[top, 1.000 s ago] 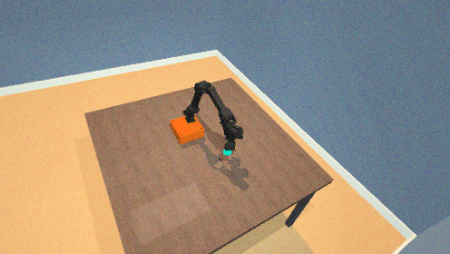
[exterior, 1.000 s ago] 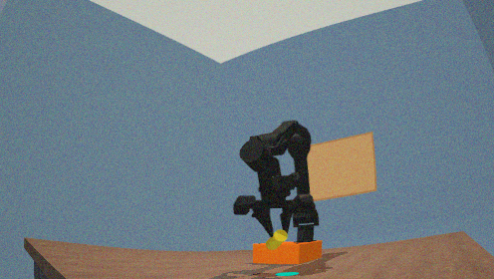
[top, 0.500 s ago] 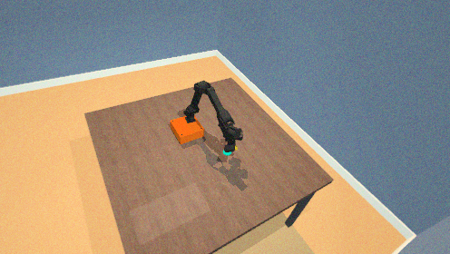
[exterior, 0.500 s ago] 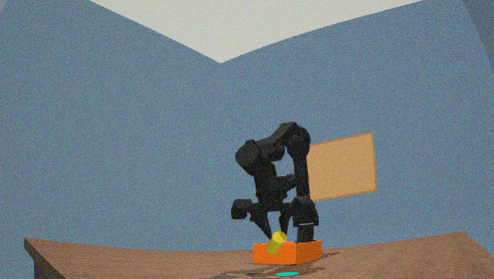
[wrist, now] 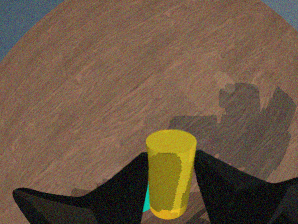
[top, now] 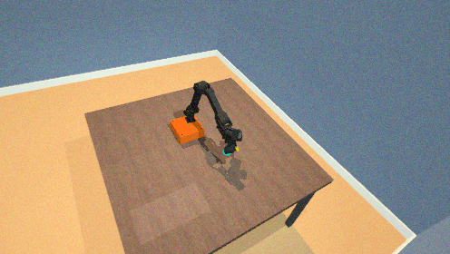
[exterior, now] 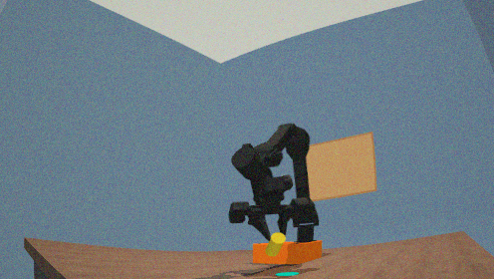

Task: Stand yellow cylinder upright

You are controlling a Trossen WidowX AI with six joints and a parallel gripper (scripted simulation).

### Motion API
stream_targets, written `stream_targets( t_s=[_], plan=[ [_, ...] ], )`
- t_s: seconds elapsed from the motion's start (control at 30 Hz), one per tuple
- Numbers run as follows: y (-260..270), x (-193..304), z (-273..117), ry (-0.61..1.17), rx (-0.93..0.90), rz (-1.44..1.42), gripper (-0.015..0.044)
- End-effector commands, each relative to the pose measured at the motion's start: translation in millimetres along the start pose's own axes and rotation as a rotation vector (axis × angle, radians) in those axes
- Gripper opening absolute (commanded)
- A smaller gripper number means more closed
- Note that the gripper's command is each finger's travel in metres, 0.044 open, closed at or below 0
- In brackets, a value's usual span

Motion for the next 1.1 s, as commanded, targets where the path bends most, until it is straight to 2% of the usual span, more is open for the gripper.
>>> stream_targets(
  t_s=[0.0, 1.07],
  plan=[
    [-0.1, 1.6, 1.6, -0.023, -0.010, 0.010, 0.0105],
    [-9.2, 3.4, 6.9, -0.222, -0.054, 0.036, 0.0105]
  ],
)
Point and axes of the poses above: the point midway between the two fingers, 35 mm back from their tips, its own z axis out along the fingers, its own y axis across the jaws, x = y × z, the point moved 3 cm from there along -z, back along the fingers, and after that the axes turned 6 degrees about z, right-handed, at the moved point
